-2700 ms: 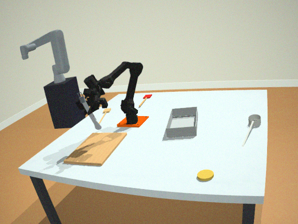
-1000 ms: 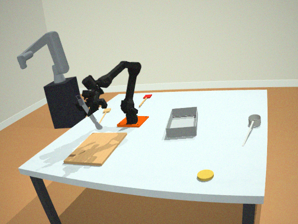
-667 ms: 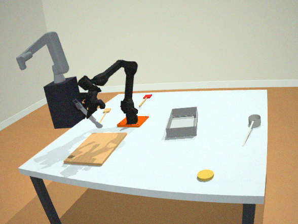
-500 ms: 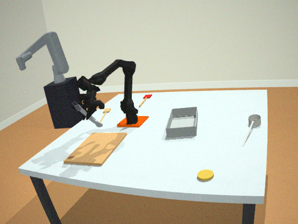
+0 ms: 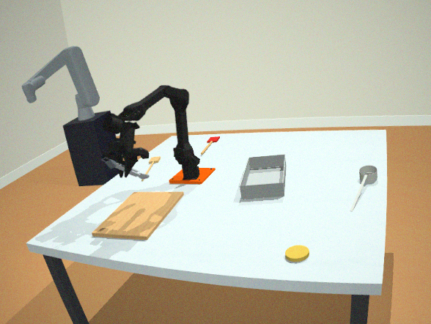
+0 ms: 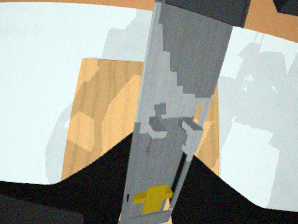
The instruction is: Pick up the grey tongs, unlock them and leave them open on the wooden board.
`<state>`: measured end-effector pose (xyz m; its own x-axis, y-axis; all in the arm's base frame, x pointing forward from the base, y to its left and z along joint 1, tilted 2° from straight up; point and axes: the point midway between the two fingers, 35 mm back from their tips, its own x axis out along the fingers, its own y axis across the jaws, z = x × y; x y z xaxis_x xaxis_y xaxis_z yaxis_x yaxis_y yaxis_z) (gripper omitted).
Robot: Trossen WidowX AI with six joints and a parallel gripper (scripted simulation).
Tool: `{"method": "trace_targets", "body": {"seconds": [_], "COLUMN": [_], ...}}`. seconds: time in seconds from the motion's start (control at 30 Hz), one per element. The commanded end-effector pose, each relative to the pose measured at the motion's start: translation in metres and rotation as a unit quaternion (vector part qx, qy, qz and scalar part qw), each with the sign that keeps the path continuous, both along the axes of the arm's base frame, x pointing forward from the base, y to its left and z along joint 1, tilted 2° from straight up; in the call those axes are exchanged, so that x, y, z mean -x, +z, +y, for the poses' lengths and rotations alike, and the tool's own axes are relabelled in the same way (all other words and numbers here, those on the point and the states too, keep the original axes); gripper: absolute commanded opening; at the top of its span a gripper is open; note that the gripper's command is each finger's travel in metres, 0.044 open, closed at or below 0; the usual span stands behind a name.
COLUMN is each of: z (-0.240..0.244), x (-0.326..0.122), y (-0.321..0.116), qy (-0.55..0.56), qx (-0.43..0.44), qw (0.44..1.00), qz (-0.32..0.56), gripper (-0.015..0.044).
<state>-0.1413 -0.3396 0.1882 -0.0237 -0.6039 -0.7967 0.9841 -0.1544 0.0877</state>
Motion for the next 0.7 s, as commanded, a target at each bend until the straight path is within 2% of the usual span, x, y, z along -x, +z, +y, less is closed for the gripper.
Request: {"method": "trace_targets", "body": {"seconds": [0.0,0.67], "z": [-0.0030,-0.0033], "x": [0.0011,-0.0039], "y": [0.0035,-0.0060], "qy": [0.003,0.019], "qx": [-0.021,-0.173], "qw": [1.000,0.985], "qz": [0.004,-0.006], "gripper": [-0.0150,-0.0150]}}
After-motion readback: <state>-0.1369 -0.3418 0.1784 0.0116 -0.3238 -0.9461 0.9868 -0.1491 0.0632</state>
